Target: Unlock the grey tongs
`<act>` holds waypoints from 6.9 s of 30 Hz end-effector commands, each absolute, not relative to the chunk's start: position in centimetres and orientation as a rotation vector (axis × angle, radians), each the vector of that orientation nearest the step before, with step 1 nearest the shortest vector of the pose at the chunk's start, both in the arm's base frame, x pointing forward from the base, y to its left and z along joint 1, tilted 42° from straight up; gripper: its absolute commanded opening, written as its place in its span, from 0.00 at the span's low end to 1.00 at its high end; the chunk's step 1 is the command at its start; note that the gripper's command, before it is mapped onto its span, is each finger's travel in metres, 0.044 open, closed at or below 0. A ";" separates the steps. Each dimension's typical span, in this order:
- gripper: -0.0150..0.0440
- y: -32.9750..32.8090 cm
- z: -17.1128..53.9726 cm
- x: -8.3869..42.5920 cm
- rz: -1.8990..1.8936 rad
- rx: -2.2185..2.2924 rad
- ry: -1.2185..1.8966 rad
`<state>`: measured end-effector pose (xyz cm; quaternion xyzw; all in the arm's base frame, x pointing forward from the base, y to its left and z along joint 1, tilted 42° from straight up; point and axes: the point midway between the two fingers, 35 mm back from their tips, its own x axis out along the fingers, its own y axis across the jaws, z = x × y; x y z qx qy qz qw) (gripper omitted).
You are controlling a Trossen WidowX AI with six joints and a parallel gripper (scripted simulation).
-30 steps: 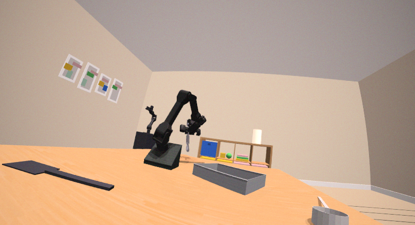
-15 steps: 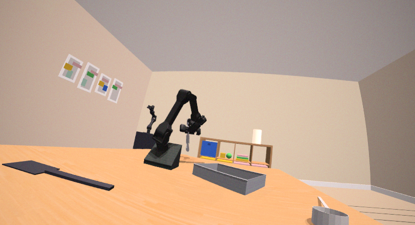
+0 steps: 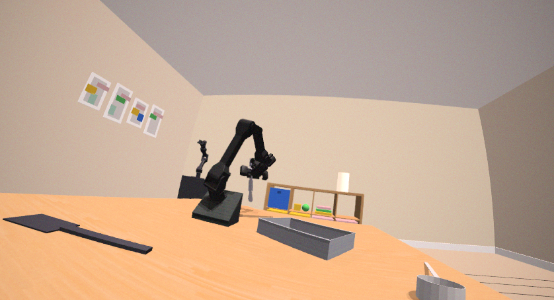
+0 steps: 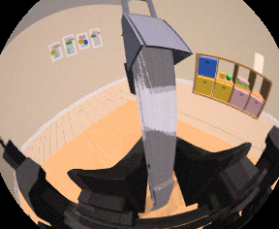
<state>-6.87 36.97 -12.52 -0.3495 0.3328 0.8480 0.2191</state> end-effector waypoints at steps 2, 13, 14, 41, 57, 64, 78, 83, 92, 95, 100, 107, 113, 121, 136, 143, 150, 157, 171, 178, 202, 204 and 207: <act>0.00 37.2 -12.2 -6.9 2.359 -0.958 0.903; 0.00 37.4 -12.7 -7.0 2.344 -0.996 0.926; 0.00 37.5 -12.9 -7.1 2.338 -1.010 0.935; 0.00 38.2 -16.7 -8.2 2.141 -1.465 1.144; 0.00 37.7 -17.9 -8.7 1.996 -1.759 1.218; 0.00 37.3 -18.1 -8.8 1.926 -1.891 1.238; 0.00 36.5 -18.0 -8.9 1.774 -2.152 1.252; 0.00 36.1 -17.9 -8.9 1.716 -2.247 1.249; 0.00 35.5 -17.4 -8.9 1.607 -2.413 1.233; 0.00 35.5 -17.3 -8.9 1.598 -2.426 1.232; 0.00 35.5 -17.3 -8.9 1.598 -2.426 1.232; 0.00 35.2 -17.8 -8.8 1.598 -2.425 1.231; 0.00 34.8 -18.7 -8.7 1.598 -2.425 1.231; 0.00 34.1 -19.8 -8.5 1.599 -2.425 1.231; 0.00 32.7 -21.8 -8.0 1.599 -2.424 1.230; 0.00 32.0 -22.7 -7.8 1.599 -2.424 1.230; 0.00 31.3 -23.5 -7.6 1.599 -2.424 1.229; 0.00 30.5 -24.3 -7.4 1.599 -2.424 1.229; 0.00 28.9 -25.9 -6.9 1.599 -2.424 1.229; 0.00 28.6 -26.1 -6.8 1.599 -2.424 1.229; 1.00 28.6 -26.0 -6.9 1.604 -2.421 1.234; 1.00 28.6 -26.0 -6.9 1.604 -2.421 1.234; 1.00 28.7 -24.6 -8.1 1.606 -2.420 1.233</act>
